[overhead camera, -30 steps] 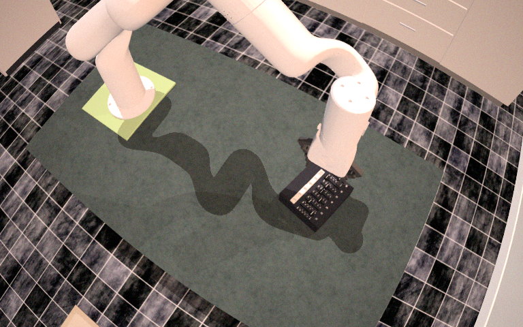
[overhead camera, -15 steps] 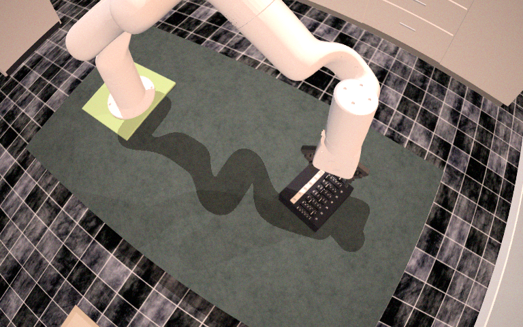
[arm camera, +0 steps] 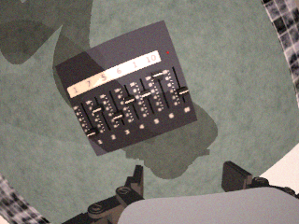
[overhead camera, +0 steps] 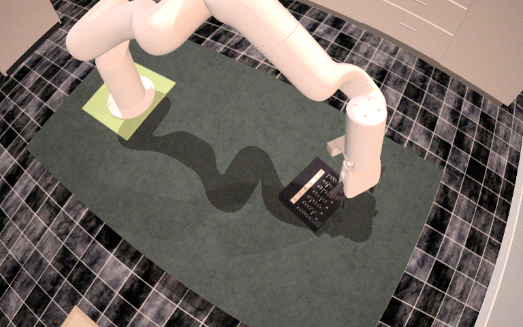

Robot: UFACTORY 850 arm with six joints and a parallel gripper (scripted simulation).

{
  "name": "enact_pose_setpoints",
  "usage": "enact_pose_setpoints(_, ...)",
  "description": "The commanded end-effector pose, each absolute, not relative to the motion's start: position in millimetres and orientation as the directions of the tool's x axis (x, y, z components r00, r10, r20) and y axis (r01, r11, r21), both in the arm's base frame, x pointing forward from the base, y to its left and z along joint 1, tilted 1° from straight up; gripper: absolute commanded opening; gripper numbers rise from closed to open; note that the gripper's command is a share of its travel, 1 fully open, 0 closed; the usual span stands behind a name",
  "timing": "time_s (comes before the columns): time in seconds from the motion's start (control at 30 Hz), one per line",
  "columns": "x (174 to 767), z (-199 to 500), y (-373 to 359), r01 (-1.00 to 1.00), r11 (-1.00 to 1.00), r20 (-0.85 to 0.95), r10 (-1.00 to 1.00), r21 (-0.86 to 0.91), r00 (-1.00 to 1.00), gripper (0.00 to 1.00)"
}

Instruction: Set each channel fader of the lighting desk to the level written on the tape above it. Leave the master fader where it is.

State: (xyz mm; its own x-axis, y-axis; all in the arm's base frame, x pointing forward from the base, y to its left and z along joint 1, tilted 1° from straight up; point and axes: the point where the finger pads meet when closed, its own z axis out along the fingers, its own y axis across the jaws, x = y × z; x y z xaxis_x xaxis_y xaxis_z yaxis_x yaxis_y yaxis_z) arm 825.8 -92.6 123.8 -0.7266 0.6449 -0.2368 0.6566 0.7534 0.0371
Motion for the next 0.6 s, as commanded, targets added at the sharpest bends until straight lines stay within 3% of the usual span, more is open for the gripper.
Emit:
enact_pose_setpoints(0.0, 844.5, 116.2, -93.5, 0.426, 0.905, -0.267, 0.413, 0.007, -0.871, 1.00)
enact_pose_setpoints(0.07, 846.7, 114.9, -93.4, 0.354, 0.935, -0.277, 0.338, -0.006, -0.899, 1.00)
enact_pose_setpoints(0.57, 847.1, 114.7, -93.4, 0.350, 0.937, -0.278, 0.334, -0.007, -0.901, 1.00)
